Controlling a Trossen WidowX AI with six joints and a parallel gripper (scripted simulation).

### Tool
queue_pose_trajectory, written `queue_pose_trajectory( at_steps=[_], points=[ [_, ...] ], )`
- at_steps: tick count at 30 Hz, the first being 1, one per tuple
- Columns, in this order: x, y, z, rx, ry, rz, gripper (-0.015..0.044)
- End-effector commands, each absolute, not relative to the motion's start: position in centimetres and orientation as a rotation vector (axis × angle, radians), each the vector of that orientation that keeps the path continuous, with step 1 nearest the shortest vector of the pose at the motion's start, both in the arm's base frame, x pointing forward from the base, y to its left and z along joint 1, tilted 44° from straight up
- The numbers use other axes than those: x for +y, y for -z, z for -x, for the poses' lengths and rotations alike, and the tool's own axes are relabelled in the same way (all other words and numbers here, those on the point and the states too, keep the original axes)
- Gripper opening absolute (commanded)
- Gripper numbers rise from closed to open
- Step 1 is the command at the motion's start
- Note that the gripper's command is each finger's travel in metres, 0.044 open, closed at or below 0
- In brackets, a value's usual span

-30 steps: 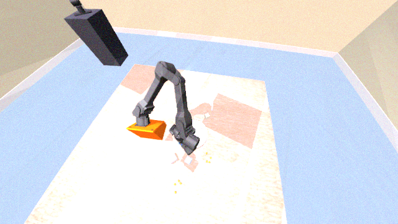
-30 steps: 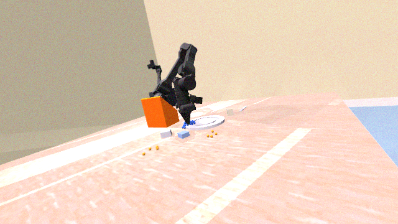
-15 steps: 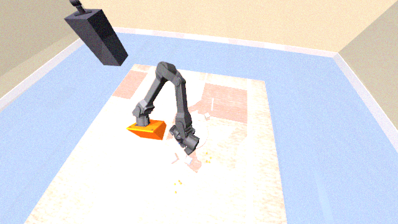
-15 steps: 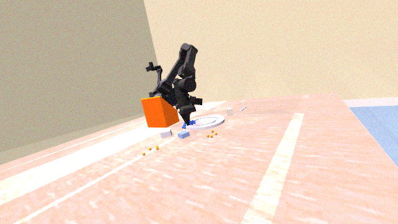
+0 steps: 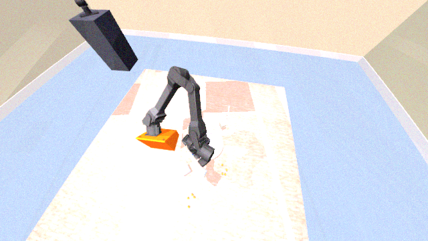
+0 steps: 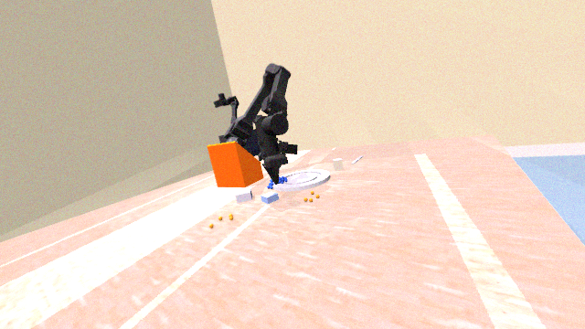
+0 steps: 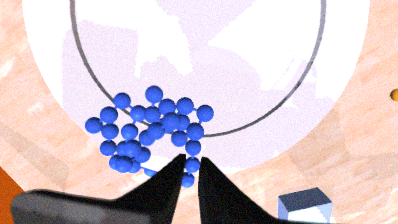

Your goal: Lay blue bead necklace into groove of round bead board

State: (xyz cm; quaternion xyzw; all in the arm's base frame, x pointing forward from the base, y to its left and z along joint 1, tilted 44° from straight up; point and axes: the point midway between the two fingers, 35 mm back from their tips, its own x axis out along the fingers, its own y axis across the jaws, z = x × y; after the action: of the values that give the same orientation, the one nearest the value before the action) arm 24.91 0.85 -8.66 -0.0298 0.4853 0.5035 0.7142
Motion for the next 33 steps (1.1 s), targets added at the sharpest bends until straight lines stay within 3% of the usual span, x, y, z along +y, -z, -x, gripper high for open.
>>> queue_pose_trajectory(
  at_steps=[1, 33],
  points=[
    [0.8, 8.6, -24.9, 1.075, -1.115, 0.066, 0.0000],
    [1.0, 5.0, -26.7, 1.077, -1.113, 0.058, 0.0000]
  ],
)
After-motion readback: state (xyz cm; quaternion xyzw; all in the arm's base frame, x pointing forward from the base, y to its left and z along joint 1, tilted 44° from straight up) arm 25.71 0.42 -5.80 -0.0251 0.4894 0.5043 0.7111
